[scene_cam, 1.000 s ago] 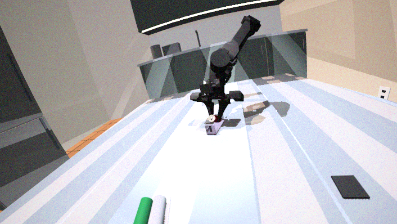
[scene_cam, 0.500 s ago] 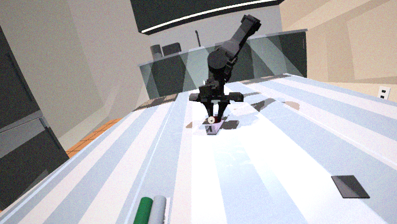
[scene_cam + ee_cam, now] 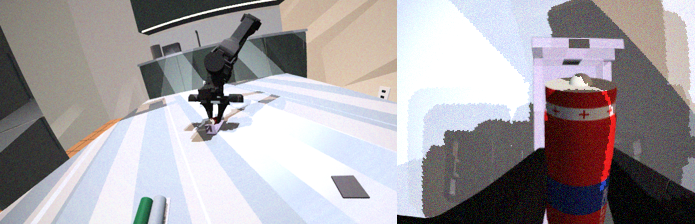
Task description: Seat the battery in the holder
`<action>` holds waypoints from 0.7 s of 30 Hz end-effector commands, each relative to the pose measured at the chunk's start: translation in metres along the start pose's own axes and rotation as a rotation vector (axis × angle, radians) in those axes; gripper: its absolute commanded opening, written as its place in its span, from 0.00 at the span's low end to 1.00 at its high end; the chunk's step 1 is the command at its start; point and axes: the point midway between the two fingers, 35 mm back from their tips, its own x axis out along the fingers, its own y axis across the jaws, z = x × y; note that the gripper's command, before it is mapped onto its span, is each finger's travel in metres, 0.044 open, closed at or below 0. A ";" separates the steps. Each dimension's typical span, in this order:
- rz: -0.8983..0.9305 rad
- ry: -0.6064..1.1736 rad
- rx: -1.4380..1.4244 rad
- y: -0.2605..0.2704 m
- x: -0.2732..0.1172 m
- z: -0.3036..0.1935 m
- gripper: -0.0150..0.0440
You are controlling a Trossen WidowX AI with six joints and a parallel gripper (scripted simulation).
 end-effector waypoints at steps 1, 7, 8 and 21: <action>-0.005 0.041 0.005 -0.003 0.003 -0.004 0.39; -0.009 0.074 0.002 -0.003 0.005 -0.003 0.39; -0.009 0.079 0.002 -0.003 0.005 -0.003 0.39; -0.016 0.151 -0.004 -0.002 0.007 -0.002 0.39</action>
